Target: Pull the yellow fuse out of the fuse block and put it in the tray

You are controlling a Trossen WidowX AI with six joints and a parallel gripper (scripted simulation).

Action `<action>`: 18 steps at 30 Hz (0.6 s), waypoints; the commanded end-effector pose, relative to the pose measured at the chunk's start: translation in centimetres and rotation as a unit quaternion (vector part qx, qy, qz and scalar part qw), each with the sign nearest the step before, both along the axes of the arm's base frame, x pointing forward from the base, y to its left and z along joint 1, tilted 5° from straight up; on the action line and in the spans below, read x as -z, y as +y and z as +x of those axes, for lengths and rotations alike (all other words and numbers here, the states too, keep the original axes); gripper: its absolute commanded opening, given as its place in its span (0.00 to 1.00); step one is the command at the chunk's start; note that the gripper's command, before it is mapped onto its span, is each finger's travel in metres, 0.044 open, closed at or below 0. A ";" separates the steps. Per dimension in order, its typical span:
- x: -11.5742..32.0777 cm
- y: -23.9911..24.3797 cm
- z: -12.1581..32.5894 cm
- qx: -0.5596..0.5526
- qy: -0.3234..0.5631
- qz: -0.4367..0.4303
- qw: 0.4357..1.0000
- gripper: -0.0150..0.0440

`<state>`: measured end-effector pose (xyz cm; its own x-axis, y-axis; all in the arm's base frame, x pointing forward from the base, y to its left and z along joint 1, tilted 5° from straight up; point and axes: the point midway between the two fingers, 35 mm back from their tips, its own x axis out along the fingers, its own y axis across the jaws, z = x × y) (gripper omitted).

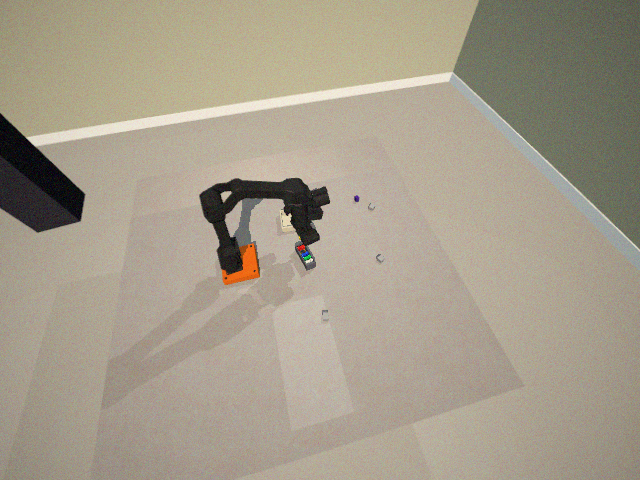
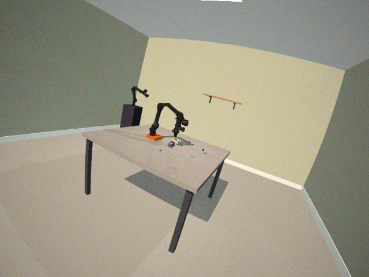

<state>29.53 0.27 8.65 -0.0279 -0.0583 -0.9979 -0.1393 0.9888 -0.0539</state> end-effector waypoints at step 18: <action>0.6 12.3 1.4 0.000 0.001 0.007 1.000 0.25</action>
<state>30.99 10.75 8.13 -0.0268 -0.0485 -0.9985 -0.1415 0.9890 -0.0443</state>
